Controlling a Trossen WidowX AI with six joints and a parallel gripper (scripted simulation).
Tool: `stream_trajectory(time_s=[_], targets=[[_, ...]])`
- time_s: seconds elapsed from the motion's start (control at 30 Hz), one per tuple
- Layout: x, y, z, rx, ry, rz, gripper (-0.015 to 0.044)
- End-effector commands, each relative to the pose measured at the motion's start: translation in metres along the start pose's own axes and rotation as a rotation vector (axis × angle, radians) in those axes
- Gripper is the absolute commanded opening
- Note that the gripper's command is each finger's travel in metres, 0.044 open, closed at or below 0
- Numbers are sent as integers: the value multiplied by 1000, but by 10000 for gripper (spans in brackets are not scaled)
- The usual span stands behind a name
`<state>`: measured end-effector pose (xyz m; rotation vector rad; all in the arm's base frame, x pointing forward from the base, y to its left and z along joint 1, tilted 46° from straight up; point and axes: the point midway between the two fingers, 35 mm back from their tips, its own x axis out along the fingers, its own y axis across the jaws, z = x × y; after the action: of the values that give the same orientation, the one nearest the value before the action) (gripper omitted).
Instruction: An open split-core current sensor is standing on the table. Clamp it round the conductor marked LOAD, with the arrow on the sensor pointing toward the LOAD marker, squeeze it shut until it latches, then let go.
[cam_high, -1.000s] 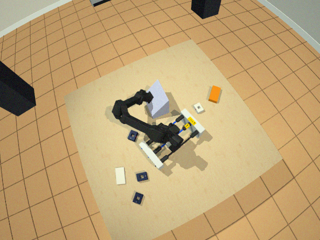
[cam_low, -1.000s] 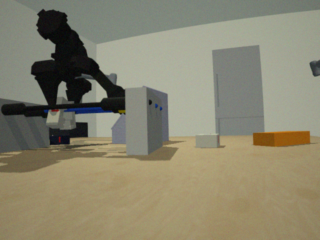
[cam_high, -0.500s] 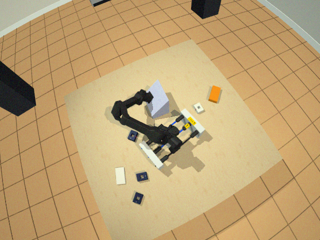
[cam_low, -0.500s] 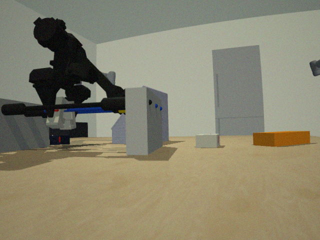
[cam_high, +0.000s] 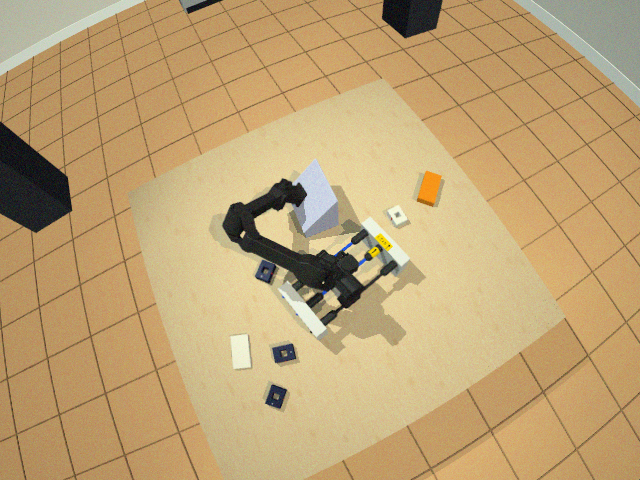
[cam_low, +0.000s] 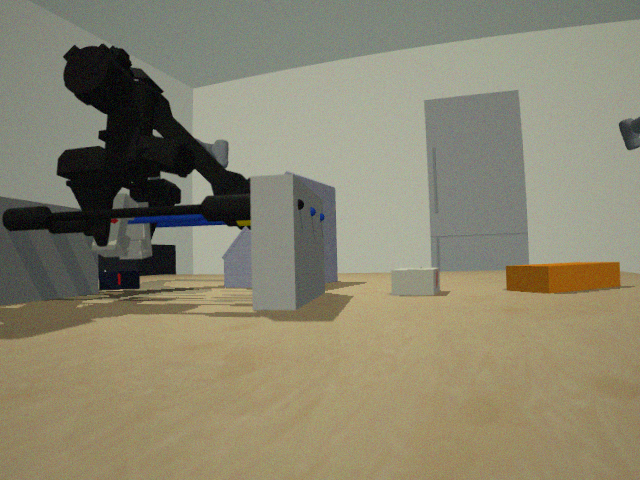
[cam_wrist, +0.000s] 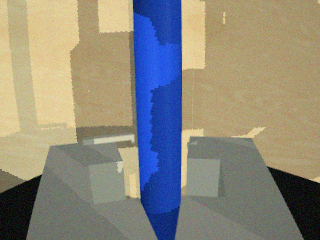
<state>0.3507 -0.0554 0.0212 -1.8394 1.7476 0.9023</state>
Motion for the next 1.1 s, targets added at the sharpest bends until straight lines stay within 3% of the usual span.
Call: stream_trajectory(time_s=[0.0, 0.5, 0.87, 1.07], targets=[[-1, 0, 0, 1, 0, -1, 387], [-1, 0, 0, 1, 0, -1, 287], [-1, 0, 0, 1, 0, -1, 0], [-1, 0, 0, 1, 0, -1, 0]])
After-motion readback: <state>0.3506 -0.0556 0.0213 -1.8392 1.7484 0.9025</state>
